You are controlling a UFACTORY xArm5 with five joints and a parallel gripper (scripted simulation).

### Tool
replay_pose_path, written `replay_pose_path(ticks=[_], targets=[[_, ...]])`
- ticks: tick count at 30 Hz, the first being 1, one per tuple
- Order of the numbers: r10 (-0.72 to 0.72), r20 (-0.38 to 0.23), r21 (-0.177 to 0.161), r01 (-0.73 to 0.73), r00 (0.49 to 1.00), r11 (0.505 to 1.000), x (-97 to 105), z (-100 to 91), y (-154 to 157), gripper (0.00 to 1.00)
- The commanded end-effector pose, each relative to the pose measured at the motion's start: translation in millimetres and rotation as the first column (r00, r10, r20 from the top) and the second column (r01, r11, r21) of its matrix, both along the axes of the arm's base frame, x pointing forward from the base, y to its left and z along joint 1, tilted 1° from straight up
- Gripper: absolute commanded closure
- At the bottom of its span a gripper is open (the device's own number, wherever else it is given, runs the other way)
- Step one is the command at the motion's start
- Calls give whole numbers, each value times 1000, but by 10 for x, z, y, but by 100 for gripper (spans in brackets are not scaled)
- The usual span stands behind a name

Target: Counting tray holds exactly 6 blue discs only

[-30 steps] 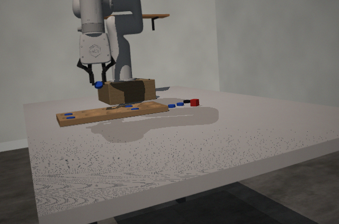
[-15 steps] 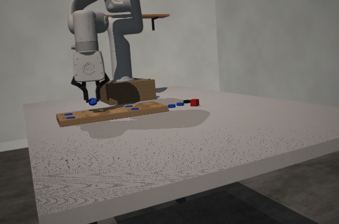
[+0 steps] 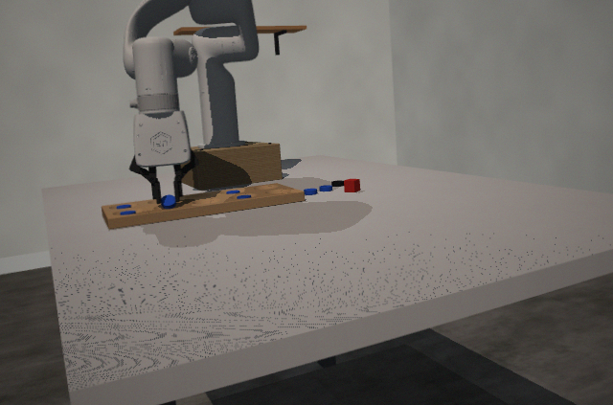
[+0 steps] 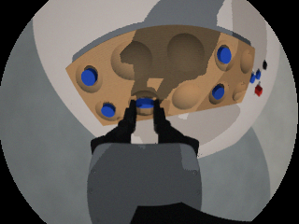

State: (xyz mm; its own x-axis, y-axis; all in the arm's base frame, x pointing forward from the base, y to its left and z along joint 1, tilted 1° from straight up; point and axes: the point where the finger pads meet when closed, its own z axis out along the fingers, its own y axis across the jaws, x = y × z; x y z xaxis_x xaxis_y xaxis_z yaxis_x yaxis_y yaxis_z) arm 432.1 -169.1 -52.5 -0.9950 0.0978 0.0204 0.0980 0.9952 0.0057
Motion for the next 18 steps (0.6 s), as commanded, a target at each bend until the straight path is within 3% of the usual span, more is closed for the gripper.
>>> replay_pose_path(ticks=[1, 18], targets=[[0, 2, -1, 0, 1000, 1000, 15, -41, -6, 100], [0, 2, -1, 0, 1000, 1000, 19, -89, -8, 100]])
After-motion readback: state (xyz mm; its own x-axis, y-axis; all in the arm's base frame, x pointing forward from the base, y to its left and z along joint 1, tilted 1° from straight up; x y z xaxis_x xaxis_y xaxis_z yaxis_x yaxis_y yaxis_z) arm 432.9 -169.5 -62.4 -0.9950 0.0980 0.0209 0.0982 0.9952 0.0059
